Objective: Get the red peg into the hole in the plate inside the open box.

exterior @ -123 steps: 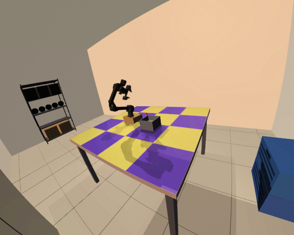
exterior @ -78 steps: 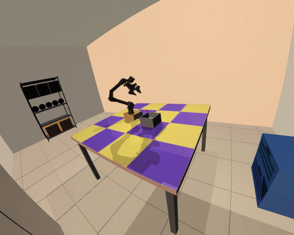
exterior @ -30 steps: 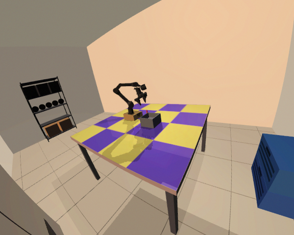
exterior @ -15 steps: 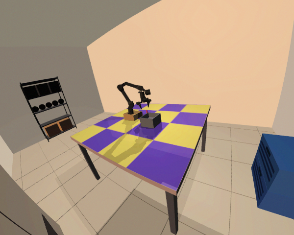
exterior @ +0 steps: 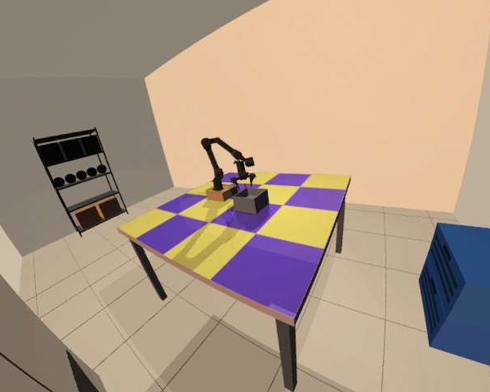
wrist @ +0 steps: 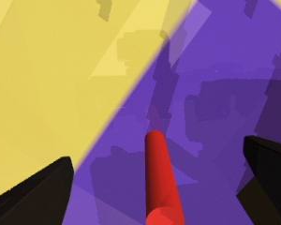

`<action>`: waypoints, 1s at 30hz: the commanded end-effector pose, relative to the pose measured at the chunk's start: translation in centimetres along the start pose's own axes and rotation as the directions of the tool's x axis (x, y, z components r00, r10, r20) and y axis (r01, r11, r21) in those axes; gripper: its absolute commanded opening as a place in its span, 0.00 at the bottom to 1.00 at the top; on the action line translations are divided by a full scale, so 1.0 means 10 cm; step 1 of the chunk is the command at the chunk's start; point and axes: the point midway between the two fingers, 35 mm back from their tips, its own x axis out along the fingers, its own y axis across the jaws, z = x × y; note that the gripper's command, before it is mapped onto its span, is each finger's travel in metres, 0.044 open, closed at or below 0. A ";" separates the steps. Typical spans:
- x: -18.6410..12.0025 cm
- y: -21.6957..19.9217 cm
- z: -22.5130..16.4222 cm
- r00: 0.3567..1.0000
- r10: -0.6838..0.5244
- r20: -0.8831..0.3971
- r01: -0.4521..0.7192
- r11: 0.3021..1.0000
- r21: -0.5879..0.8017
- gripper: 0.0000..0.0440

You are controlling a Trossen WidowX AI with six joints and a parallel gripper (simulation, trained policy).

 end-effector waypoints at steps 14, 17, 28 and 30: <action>0.20 0.01 -0.07 0.996 -0.005 -0.090 0.018 0.990 0.140 0.25; 0.20 0.02 -0.06 0.994 -0.011 -0.110 0.027 0.989 0.147 0.07; -0.10 0.20 0.18 0.999 0.033 -0.026 -0.031 0.997 0.076 0.00; -0.18 0.24 0.24 0.999 0.043 -0.005 -0.043 0.997 0.060 0.00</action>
